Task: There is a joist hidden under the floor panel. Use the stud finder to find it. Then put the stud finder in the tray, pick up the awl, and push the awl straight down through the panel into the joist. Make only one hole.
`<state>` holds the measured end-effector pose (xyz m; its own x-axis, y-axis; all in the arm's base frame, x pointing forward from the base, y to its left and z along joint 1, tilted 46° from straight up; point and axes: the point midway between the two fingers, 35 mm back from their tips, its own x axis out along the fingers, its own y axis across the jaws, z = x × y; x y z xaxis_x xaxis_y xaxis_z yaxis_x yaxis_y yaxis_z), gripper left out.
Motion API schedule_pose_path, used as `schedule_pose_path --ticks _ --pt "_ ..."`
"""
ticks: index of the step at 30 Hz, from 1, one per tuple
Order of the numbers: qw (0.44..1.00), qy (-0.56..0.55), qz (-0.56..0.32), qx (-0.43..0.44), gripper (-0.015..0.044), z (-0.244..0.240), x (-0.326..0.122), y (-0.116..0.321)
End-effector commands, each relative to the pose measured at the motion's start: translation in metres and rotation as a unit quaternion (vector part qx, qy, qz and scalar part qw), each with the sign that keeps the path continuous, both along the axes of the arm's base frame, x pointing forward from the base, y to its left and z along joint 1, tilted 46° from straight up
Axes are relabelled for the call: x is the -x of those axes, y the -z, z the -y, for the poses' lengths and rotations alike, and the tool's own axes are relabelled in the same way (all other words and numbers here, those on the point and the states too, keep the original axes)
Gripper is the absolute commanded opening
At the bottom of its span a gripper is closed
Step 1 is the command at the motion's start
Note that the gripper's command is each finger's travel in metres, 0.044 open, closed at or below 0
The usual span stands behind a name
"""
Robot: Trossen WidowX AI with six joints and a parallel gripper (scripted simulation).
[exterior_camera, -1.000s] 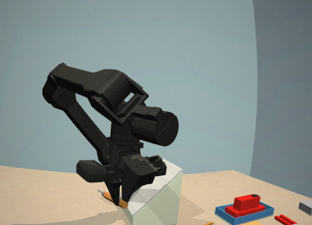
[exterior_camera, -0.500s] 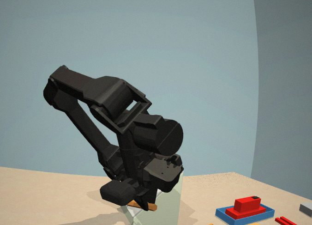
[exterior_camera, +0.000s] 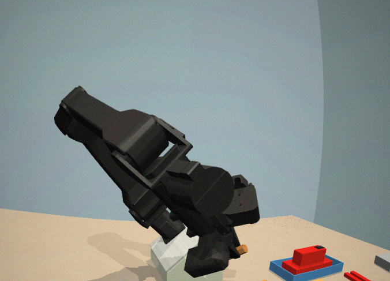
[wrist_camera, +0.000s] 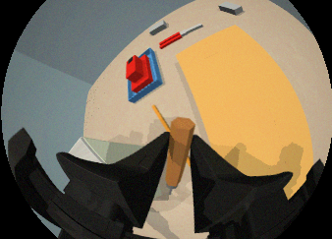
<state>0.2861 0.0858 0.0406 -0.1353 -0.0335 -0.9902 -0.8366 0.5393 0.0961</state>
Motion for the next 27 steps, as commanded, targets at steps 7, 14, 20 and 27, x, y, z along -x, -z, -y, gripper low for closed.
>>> schedule_pose_path --ticks 7,14,20,27 --pt "0.978 -0.122 0.034 -0.166 0.0000 -0.037 -0.032 0.004" --pt "0.932 -0.217 0.088 -0.276 0.0000 -0.060 -0.055 0.000" --pt "0.880 -0.289 0.145 -0.347 0.0000 -0.073 -0.072 -0.008" --pt "0.879 -0.291 0.147 -0.349 0.0000 -0.074 -0.072 -0.008"
